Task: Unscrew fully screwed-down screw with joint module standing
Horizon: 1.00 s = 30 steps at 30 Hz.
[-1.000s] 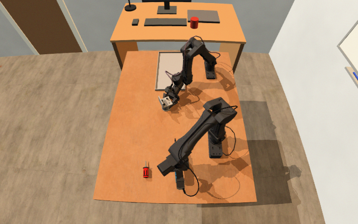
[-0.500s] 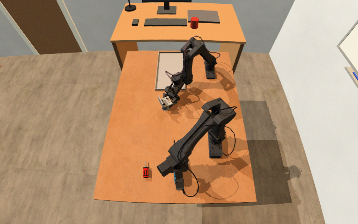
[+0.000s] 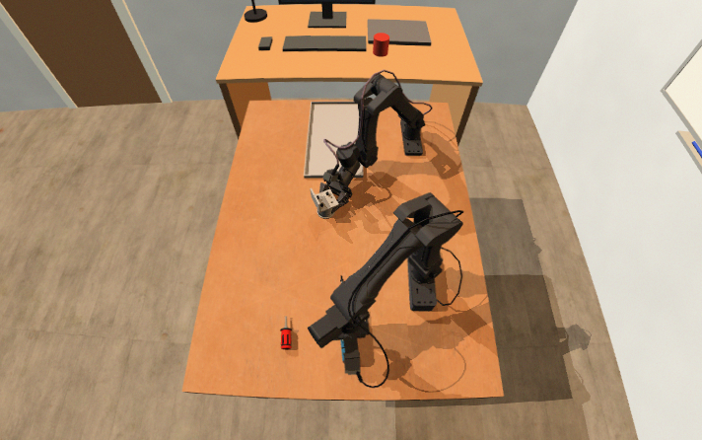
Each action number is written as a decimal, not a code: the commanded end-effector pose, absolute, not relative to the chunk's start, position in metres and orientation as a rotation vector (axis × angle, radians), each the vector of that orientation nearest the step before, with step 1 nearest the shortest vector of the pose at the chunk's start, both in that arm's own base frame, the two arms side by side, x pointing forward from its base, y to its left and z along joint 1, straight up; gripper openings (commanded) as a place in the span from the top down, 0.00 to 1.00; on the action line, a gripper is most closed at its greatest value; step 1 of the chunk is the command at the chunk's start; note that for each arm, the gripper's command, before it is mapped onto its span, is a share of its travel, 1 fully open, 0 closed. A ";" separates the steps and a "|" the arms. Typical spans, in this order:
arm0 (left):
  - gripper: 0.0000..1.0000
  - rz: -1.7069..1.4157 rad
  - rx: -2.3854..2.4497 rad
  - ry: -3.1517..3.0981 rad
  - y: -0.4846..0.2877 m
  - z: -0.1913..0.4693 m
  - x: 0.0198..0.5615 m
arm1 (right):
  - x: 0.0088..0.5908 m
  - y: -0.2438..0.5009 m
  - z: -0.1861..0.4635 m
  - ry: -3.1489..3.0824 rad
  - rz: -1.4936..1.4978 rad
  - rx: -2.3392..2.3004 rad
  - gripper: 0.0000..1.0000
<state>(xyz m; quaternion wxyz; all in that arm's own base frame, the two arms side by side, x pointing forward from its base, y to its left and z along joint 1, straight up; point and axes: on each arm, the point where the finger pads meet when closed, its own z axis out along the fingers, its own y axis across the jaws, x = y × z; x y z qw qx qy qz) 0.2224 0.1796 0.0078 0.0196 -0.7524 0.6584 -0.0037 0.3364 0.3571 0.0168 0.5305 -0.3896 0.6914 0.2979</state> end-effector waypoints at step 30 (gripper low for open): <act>0.58 -0.020 -2.276 2.022 0.186 0.001 0.234 | 0.328 0.355 0.002 1.697 0.724 -0.948 0.41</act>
